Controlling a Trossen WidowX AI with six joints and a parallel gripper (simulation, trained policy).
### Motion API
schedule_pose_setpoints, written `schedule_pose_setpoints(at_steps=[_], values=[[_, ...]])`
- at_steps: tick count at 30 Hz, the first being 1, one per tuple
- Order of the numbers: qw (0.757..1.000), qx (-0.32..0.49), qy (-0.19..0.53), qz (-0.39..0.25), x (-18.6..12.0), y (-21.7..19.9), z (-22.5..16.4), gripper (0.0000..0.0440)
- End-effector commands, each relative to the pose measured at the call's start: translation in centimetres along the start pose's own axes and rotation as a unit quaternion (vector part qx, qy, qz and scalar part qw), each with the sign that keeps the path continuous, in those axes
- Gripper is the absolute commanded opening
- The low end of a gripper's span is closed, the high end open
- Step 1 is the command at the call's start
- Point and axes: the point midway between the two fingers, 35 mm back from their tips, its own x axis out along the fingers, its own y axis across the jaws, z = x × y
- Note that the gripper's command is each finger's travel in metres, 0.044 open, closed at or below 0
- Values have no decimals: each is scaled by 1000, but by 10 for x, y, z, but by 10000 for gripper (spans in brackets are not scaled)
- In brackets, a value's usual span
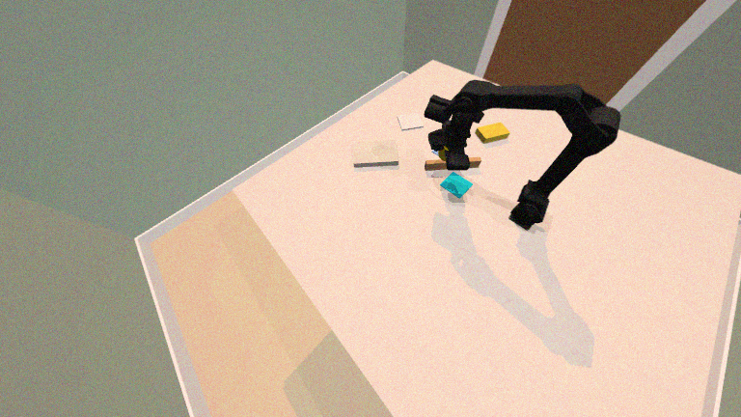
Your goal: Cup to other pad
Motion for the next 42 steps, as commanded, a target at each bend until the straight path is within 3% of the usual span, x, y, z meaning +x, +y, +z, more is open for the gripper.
schedule_pose_setpoints(at_steps=[1, 31, 42], values=[[1000, 0, -5, -8, 0, 11, -1, 0], [999, 23, -27, -24, 44, 52, -22, 2], [999, 37, -21, -24, 65, 62, -37, 40]])
